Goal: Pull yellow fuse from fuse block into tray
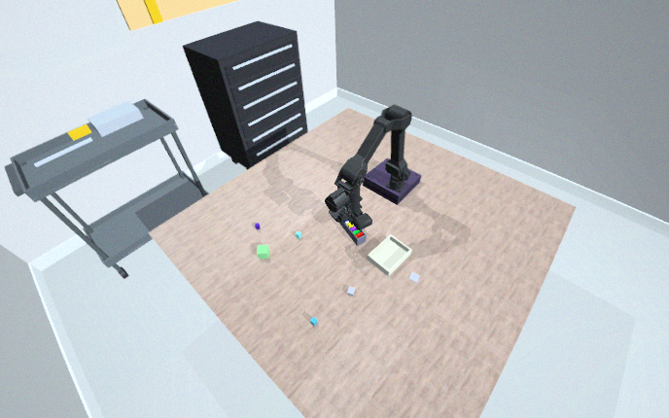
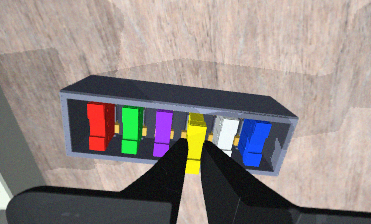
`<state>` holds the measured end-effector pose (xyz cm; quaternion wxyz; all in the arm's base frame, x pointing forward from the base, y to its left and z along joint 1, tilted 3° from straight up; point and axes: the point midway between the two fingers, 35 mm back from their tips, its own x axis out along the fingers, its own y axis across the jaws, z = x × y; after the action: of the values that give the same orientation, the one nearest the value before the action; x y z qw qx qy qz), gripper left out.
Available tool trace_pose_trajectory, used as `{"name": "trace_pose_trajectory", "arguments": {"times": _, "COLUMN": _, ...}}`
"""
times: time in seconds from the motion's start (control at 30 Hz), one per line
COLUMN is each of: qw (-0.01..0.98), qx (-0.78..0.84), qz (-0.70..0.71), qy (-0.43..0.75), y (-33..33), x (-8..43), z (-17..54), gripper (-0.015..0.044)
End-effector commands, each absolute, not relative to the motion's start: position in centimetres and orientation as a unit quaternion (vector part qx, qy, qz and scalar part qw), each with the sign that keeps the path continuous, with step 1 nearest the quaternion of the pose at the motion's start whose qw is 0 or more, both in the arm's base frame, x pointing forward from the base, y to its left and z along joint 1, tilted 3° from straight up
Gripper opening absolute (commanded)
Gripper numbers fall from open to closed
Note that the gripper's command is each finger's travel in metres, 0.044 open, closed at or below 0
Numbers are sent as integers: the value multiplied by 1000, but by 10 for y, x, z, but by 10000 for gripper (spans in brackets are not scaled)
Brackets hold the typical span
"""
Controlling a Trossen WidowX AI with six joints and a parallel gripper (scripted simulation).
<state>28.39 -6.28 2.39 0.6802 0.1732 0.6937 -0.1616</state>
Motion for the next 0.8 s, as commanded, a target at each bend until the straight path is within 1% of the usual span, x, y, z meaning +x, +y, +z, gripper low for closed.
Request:
{"name": "trace_pose_trajectory", "arguments": {"times": 0.0, "qw": 682, "qx": 173, "qz": -163, "qy": 692, "y": -63, "x": 285, "z": 27, "gripper": 0}}
{"name": "trace_pose_trajectory", "arguments": {"times": 0.77, "qw": 681, "qx": 173, "qz": -164, "qy": 692, "y": -64, "x": 285, "z": 39, "gripper": 0}}
